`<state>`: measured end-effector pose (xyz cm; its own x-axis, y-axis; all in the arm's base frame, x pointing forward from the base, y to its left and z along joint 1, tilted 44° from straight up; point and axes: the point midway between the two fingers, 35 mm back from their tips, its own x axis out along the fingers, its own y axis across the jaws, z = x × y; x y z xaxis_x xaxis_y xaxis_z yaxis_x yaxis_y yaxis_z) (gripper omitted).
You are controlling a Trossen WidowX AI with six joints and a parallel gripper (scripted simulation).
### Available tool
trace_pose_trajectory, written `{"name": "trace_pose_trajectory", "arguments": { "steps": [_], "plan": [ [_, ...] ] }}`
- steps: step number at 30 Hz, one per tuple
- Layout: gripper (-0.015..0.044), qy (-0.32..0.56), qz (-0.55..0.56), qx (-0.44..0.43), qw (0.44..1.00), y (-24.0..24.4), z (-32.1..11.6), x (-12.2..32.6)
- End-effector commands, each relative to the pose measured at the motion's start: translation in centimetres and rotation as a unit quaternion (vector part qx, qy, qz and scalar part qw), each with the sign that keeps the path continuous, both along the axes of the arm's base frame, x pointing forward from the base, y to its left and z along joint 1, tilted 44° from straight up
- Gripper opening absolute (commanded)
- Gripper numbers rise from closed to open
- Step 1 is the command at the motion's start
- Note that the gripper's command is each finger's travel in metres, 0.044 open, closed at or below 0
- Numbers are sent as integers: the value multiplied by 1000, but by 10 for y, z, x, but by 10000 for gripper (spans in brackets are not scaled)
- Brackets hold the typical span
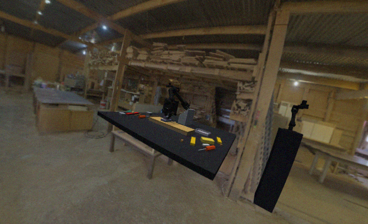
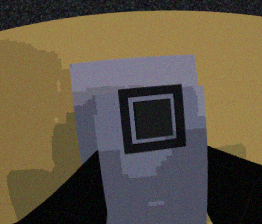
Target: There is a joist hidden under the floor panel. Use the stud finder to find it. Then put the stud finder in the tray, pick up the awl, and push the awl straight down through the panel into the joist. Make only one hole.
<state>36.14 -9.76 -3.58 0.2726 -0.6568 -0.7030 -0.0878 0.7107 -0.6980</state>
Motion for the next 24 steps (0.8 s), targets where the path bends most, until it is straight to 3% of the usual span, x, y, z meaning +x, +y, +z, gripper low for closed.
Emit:
{"name": "trace_pose_trajectory", "arguments": {
  "steps": [1, 24],
  "plan": [
    [0, 1, -1, 1, 1000, 11, -12, -3],
    [0, 1, -1, 3, 1000, 66, -66, -10]
  ]
}}
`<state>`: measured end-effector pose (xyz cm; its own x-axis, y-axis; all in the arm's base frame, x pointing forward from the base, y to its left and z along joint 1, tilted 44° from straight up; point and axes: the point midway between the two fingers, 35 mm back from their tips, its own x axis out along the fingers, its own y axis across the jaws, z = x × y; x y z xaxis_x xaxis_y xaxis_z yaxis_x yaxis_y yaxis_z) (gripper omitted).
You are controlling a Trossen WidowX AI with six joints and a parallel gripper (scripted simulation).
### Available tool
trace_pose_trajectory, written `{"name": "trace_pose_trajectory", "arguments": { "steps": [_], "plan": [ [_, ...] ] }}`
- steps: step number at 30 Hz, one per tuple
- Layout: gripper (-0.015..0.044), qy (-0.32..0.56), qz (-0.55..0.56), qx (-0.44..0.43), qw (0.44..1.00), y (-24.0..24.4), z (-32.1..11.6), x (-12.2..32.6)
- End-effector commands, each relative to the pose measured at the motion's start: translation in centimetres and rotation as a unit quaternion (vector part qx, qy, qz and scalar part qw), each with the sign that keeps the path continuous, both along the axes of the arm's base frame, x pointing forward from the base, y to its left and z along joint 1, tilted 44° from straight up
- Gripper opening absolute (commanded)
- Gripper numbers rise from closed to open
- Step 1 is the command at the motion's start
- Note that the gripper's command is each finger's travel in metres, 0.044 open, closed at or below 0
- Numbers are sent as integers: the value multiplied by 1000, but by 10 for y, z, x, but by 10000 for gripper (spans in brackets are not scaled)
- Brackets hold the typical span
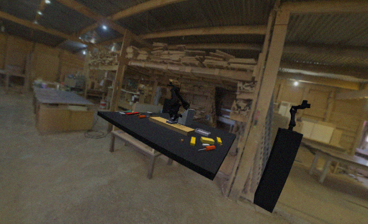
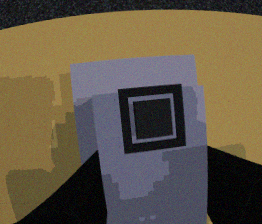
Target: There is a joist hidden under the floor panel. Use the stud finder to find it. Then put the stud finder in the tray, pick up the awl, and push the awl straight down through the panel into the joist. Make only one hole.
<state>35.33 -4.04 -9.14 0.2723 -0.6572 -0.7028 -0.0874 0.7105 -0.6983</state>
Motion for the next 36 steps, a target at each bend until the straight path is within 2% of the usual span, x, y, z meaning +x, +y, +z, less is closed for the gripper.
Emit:
{"name": "trace_pose_trajectory", "arguments": {
  "steps": [1, 36],
  "plan": [
    [0, 1, 0, 3, 1000, 12, -12, -2],
    [0, 0, 0, 6, 1000, 97, -92, -12]
  ]
}}
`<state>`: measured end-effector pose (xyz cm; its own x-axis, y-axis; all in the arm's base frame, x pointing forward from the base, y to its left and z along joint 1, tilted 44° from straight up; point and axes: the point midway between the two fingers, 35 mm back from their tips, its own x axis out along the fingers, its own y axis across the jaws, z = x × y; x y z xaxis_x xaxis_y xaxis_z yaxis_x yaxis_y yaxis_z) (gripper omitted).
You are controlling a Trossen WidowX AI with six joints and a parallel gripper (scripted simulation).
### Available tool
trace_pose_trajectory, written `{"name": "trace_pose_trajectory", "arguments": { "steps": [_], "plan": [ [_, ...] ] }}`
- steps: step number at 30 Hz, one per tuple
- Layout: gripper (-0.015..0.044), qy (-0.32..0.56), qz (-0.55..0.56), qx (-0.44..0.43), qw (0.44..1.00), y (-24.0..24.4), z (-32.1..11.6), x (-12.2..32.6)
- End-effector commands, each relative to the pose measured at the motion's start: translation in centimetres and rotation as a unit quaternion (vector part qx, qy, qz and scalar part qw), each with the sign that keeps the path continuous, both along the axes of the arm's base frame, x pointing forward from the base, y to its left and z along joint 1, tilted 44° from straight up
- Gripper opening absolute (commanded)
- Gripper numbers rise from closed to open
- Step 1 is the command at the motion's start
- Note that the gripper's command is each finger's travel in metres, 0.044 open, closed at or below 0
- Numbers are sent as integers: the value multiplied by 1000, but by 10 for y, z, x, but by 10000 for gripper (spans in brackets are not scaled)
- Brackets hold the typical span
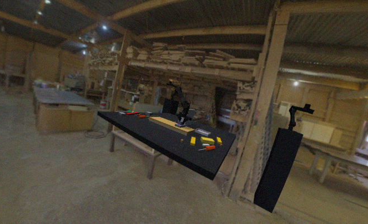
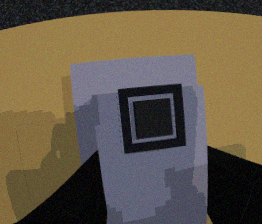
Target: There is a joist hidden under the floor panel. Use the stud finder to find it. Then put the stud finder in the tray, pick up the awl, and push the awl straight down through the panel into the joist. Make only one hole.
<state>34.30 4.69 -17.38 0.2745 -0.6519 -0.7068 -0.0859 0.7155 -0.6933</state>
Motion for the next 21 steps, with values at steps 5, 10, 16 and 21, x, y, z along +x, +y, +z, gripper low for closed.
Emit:
{"name": "trace_pose_trajectory", "arguments": {
  "steps": [5, 10, 16, 21],
  "plan": [
    [0, 1, -1, 3, 1000, 21, -21, -3],
    [0, 1, -1, 4, 1000, 34, -32, -5],
    [0, 0, -1, 5, 1000, 49, -46, -7],
    [0, 0, -1, 5, 1000, 61, -57, -8]
  ]
}}
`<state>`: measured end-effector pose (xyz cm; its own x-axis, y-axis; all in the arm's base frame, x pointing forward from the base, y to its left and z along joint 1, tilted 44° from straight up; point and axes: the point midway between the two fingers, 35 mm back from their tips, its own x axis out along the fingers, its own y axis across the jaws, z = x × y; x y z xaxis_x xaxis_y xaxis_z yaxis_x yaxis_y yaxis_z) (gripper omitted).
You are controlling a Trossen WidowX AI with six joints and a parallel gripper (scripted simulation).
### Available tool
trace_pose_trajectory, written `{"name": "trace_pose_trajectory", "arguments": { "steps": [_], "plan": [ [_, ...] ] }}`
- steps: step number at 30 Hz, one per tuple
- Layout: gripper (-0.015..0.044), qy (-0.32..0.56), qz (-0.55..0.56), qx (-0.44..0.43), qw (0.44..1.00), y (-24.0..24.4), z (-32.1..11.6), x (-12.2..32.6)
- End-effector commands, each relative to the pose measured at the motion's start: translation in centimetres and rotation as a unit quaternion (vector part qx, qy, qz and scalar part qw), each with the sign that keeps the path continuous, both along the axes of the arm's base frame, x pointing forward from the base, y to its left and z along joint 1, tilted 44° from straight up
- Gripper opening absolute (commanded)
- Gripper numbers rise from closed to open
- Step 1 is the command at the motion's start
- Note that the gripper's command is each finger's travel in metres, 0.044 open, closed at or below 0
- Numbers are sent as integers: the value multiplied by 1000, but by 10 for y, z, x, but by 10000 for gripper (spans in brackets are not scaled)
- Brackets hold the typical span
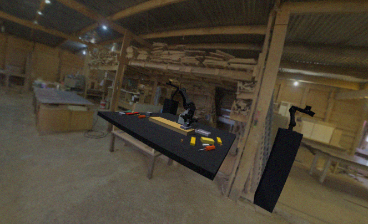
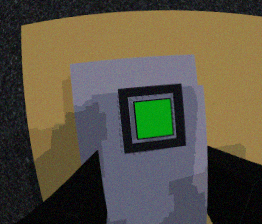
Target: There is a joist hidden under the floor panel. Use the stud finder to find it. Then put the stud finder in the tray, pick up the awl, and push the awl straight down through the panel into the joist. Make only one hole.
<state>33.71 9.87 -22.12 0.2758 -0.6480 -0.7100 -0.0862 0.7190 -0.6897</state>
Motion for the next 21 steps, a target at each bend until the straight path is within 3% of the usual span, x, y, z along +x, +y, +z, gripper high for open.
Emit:
{"name": "trace_pose_trajectory", "arguments": {
  "steps": [1, 21],
  "plan": [
    [0, 1, -1, 3, 1000, 10, -10, -2],
    [0, 1, -1, 2, 1000, -11, 9, 0]
  ]
}}
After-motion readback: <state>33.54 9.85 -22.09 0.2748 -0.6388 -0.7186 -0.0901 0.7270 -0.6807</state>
